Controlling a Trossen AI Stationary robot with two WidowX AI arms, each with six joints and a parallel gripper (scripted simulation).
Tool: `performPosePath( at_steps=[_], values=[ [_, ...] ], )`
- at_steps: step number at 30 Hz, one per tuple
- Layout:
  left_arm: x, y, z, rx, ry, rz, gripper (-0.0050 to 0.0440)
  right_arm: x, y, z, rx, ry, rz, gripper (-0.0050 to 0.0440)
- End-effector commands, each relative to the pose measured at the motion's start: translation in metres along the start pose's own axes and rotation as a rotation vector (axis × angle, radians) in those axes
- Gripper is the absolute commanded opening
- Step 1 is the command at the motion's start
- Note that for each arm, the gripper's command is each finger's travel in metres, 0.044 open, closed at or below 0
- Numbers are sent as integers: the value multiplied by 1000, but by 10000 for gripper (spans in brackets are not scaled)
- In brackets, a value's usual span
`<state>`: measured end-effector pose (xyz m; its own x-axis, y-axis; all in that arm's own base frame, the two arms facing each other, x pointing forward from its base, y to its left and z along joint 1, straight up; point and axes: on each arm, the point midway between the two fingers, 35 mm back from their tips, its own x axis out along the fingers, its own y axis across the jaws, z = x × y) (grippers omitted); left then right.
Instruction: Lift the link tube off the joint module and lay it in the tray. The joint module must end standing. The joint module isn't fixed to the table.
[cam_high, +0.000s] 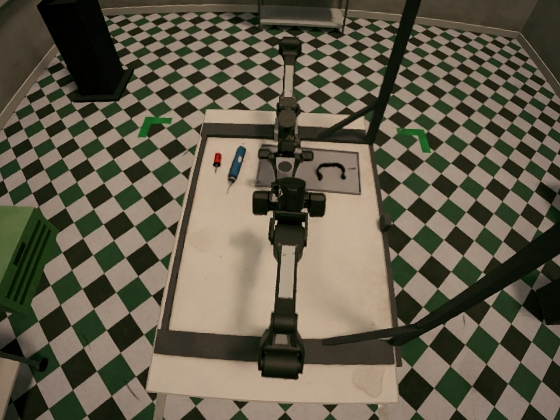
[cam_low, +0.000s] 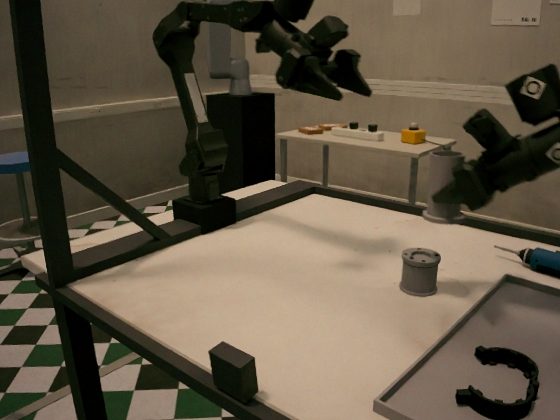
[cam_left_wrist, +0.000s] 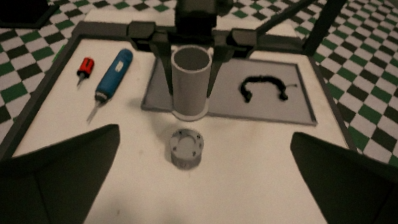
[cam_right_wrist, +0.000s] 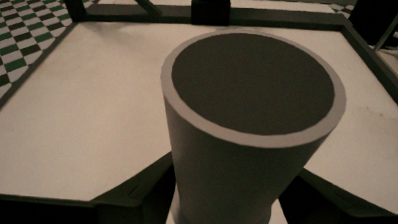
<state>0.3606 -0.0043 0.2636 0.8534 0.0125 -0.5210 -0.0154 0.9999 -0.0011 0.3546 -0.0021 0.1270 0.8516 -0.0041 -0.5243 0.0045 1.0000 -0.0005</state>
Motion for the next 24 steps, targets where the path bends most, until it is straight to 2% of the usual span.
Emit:
performPosePath(
  at_steps=[1,5,10,14,17,21,24],
  values=[
    [32,1,11,3,-20,-2,440,-26,-2,-8,2,-45,-1,213],
    [66,1,9,3,-22,-1,440,-40,-2,-27,-1,-44,-1,213],
    [91,2,5,2,-23,0,440,-49,-2,-39,-3,-33,-3,213],
    [95,2,4,2,-23,-1,440,-50,-2,-40,-3,-31,-3,213],
    [96,2,3,2,-19,0,440,-51,-2,-29,-4,-46,-3,213],
    [97,2,-1,2,-9,0,440,-55,-2,-30,2,9,-4,213],
    [94,1,0,0,-16,1,440,-61,-3,-34,4,91,-5,213]
  ],
)
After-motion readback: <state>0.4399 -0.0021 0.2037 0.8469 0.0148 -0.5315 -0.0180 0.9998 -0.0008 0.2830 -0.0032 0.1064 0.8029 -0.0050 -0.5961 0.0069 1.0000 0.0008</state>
